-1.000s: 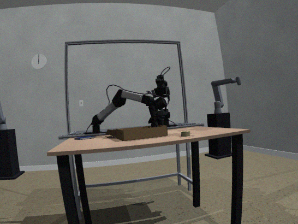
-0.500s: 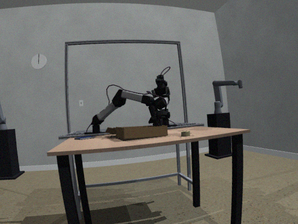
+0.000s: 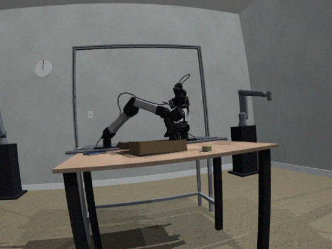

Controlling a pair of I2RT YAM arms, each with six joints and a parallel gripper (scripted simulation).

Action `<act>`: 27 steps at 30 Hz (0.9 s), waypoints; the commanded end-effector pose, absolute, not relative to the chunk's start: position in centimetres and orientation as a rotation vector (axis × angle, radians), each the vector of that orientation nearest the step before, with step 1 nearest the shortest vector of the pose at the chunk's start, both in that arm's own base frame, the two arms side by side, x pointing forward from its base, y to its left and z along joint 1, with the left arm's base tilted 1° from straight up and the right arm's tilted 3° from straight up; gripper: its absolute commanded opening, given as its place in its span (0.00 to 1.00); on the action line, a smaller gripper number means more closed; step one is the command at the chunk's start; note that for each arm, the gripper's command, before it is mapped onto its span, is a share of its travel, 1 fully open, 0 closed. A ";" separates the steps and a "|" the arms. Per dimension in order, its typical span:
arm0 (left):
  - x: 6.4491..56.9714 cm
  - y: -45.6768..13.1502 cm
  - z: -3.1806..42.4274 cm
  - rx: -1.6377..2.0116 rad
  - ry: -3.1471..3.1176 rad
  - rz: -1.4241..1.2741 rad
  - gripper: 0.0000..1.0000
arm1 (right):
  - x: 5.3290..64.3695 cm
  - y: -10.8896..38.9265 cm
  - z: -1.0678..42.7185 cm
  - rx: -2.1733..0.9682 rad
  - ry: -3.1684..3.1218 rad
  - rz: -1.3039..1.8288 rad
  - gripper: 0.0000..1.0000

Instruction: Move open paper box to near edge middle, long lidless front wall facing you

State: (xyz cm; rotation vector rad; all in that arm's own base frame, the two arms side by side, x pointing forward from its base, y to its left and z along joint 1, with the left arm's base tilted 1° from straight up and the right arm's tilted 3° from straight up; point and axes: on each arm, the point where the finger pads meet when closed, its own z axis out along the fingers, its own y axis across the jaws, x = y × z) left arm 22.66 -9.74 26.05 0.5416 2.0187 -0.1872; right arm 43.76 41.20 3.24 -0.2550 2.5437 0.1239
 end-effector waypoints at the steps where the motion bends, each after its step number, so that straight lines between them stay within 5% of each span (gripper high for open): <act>1: 22.7 -9.7 26.5 0.529 2.006 -0.187 1.00 | 43.7 41.8 7.3 -0.310 2.470 0.204 0.00; 27: 22.7 -9.7 26.5 0.529 2.006 -0.187 1.00 | 41.2 41.6 7.2 -0.552 2.426 0.264 0.00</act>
